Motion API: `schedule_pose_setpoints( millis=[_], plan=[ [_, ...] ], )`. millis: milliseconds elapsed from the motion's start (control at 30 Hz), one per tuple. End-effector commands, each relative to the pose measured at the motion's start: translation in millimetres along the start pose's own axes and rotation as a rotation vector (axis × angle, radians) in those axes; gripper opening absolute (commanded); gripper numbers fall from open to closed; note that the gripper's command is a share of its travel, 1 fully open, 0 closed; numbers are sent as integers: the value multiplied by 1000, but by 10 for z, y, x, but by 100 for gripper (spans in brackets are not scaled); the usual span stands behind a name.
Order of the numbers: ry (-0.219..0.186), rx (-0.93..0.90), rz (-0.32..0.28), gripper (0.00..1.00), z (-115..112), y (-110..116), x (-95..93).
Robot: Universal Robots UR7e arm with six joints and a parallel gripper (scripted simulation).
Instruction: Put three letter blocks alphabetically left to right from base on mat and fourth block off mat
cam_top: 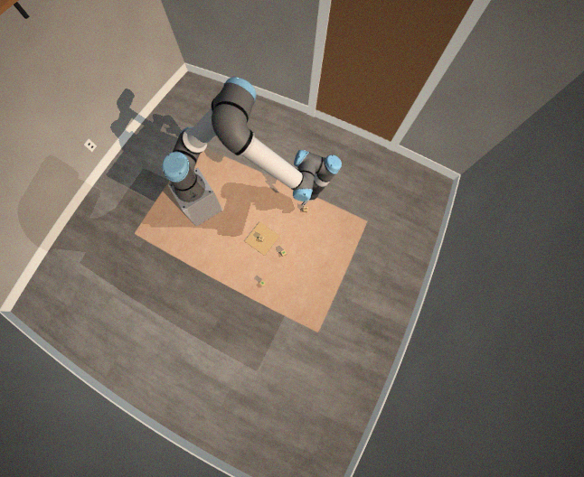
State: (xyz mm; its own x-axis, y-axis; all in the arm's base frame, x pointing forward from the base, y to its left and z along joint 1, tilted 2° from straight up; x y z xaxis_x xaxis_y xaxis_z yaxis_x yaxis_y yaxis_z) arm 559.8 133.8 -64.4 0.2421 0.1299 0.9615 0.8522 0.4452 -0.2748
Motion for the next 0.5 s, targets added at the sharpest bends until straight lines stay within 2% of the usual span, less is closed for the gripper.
schedule_pose_setpoints(
  millis=[0,467],
  plan=[
    [-12,9,-23,100,-125,203,-83],
    [-15,11,-28,100,-156,252,-107]
  ],
)
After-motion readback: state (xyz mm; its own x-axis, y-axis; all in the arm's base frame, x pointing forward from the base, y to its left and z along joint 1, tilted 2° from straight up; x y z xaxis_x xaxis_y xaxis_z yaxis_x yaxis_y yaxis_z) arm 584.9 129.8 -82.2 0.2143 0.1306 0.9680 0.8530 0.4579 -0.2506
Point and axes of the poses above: the point where the finger pads meet when closed, its own x axis back along the fingers, its own z axis across the jaws, y = z × x, the point moved 1 cm from there along x, back along the fingers, and after that the axes turned 5 degrees about -x, right-handed, at the moved point
